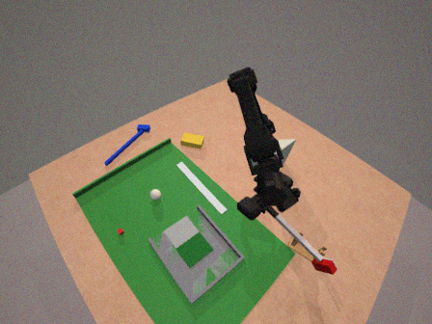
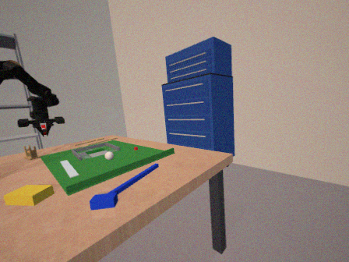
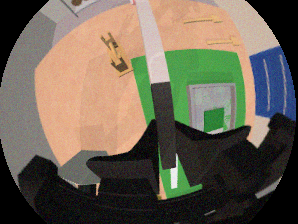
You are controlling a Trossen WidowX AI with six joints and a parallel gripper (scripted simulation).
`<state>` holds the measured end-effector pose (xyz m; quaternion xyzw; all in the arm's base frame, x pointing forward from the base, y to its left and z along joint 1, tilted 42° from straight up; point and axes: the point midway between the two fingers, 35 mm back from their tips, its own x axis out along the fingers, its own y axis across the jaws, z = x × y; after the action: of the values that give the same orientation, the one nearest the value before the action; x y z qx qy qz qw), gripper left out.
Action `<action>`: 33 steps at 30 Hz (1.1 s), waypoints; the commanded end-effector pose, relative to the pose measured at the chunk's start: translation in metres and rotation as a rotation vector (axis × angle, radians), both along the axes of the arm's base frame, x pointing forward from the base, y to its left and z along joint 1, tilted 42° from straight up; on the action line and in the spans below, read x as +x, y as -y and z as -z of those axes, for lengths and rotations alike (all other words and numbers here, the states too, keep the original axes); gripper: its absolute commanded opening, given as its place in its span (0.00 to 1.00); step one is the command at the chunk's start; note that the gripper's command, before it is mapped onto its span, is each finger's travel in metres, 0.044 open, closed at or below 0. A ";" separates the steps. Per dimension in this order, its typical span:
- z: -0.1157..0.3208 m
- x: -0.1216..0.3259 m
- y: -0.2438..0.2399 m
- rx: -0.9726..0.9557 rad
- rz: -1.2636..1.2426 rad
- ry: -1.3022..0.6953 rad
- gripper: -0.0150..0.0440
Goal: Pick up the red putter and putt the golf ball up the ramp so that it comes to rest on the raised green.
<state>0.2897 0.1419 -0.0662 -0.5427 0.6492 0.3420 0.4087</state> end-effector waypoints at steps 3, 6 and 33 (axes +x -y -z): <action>-0.037 0.018 0.036 -0.033 0.182 0.113 0.25; -0.055 0.024 0.055 -0.049 0.268 0.167 0.25; -0.196 0.000 0.218 -0.228 0.977 0.619 0.25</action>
<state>0.3027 -0.0550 0.1134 -0.3248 0.7111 -0.0788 0.6186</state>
